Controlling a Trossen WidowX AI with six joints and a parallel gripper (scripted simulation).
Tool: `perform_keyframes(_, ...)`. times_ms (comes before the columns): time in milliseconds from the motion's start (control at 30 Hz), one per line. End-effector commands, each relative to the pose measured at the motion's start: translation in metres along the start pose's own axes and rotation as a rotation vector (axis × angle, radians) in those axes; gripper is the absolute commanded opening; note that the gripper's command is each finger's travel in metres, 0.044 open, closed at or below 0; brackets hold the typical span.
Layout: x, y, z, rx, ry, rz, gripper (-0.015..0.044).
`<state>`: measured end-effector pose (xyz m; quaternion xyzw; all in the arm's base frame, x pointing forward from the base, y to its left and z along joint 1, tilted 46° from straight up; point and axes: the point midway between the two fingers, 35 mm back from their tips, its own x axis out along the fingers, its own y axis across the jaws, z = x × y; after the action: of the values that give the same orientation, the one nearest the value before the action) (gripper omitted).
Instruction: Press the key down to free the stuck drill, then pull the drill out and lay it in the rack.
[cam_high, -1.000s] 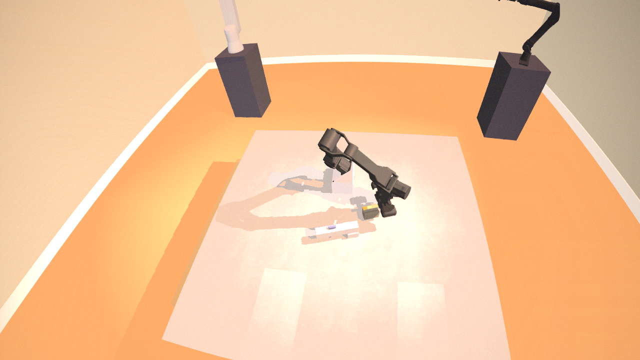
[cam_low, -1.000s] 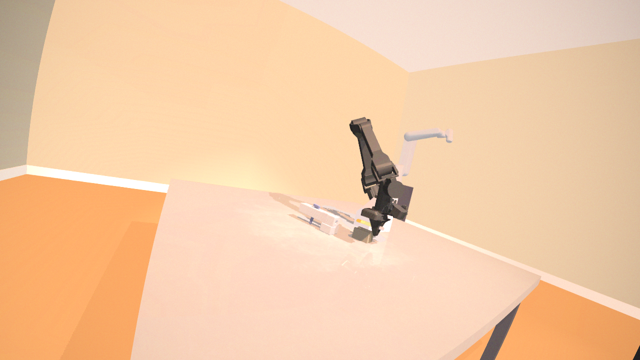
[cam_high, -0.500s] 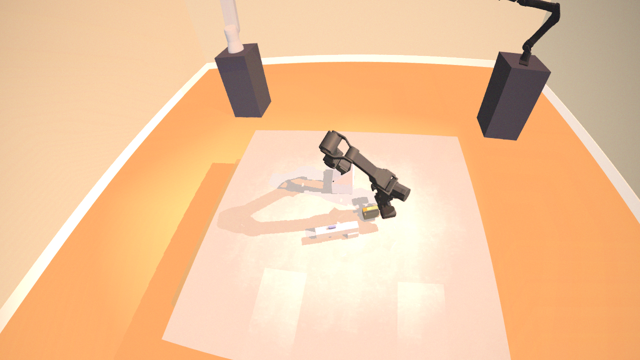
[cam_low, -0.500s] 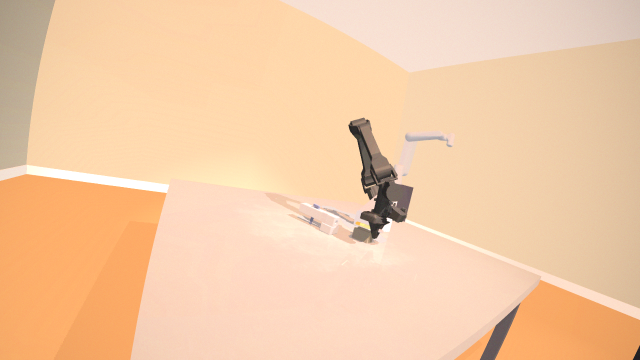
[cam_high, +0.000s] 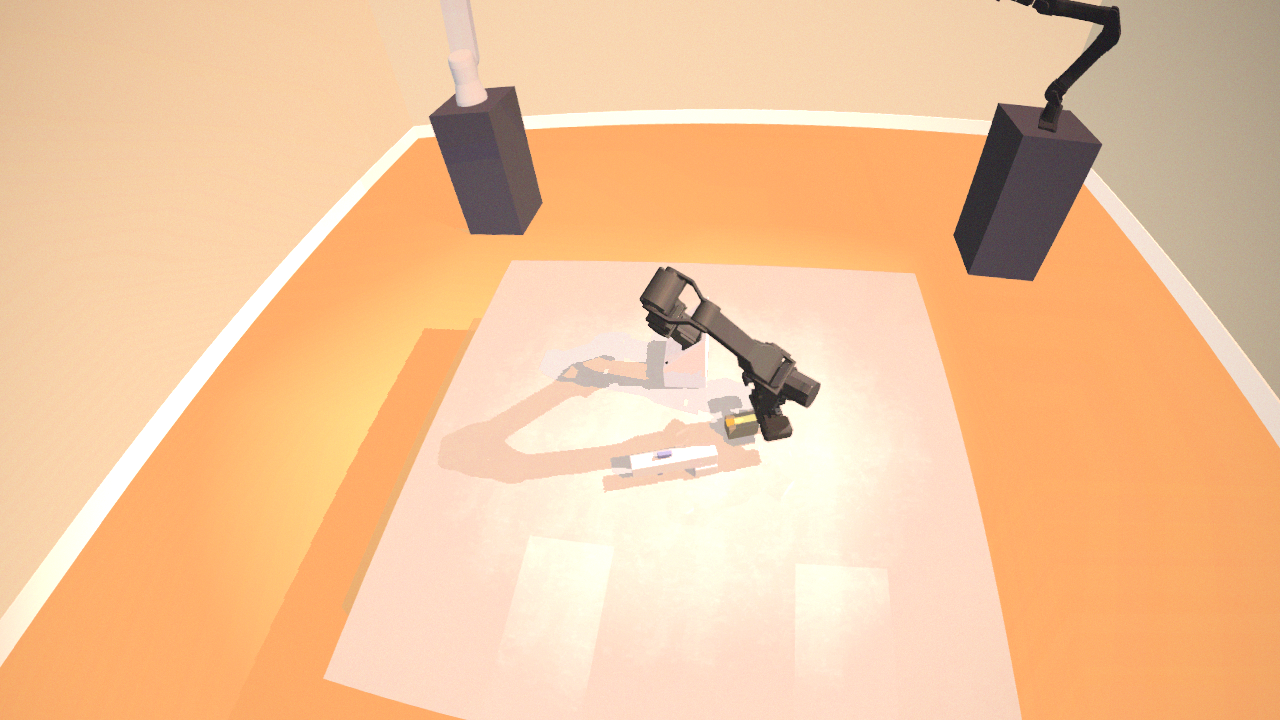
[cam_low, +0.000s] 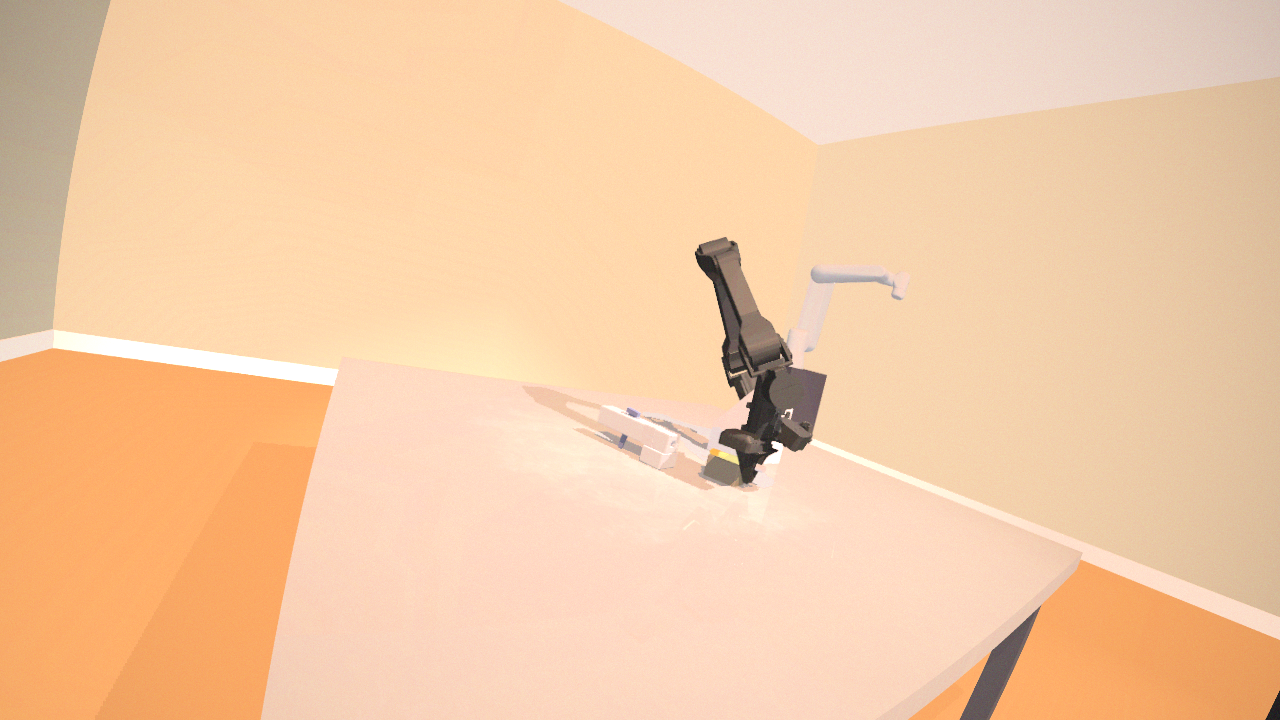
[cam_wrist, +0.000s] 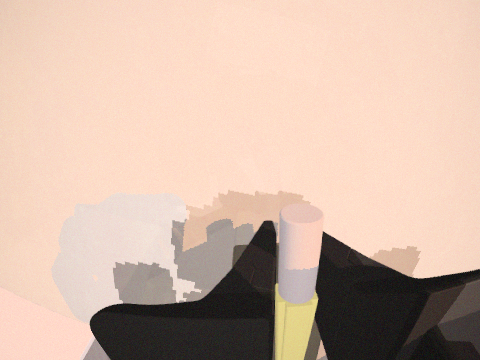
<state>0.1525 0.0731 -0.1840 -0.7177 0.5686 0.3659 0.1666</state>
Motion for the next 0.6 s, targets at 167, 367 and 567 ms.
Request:
perform_keyframes(167, 0.0083, 0.0036, -0.0021, -0.005, 0.009, 0.003, 0.0000)
perform_keyframes(367, 0.0093, 0.0043, -0.0025, -0.005, 0.009, 0.003, 0.0000)
perform_keyframes(567, 0.0095, 0.0046, -0.0028, -0.005, 0.009, 0.003, 0.0000)
